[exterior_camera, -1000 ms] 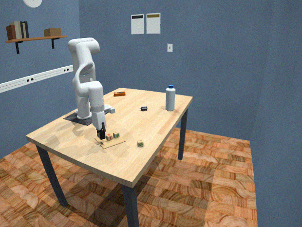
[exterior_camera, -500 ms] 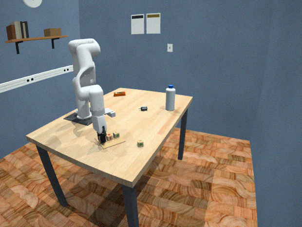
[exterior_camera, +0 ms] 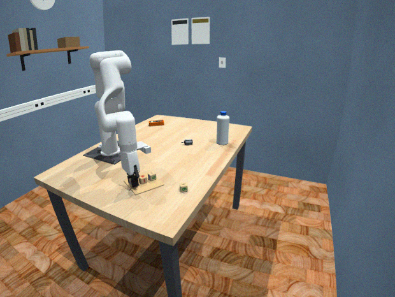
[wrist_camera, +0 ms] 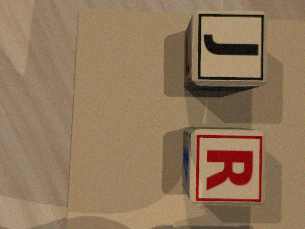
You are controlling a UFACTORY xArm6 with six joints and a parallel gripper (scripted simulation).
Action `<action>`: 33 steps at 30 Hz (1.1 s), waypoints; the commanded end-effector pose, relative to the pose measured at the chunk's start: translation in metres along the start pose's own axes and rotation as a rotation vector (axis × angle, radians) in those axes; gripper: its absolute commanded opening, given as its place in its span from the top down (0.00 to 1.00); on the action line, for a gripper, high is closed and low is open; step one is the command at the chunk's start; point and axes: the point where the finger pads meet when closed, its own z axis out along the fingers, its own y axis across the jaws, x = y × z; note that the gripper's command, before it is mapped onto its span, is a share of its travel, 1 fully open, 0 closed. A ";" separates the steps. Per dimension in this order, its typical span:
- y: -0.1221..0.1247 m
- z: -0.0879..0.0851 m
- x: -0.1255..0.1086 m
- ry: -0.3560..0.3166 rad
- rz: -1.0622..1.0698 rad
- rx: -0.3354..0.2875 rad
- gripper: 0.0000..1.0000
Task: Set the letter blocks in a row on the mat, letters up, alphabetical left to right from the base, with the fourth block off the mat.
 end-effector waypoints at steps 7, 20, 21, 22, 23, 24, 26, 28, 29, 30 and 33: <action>0.002 -0.002 0.000 -0.001 0.000 -0.006 0.72; 0.002 -0.001 0.000 -0.001 0.000 -0.006 0.72; 0.002 -0.001 0.000 -0.001 0.000 -0.006 0.72; 0.002 -0.001 0.000 -0.001 0.000 -0.006 0.72; 0.002 -0.001 0.000 -0.001 0.000 -0.006 0.72; 0.002 0.000 0.000 -0.001 0.000 -0.006 0.72; 0.002 0.000 0.000 -0.001 0.000 -0.006 0.72; 0.002 0.000 0.000 -0.001 0.000 -0.006 0.72; 0.002 0.001 0.000 -0.001 0.000 -0.006 0.72; 0.002 0.001 0.000 -0.001 0.000 -0.006 0.72; 0.002 0.002 0.000 -0.001 0.000 -0.006 0.72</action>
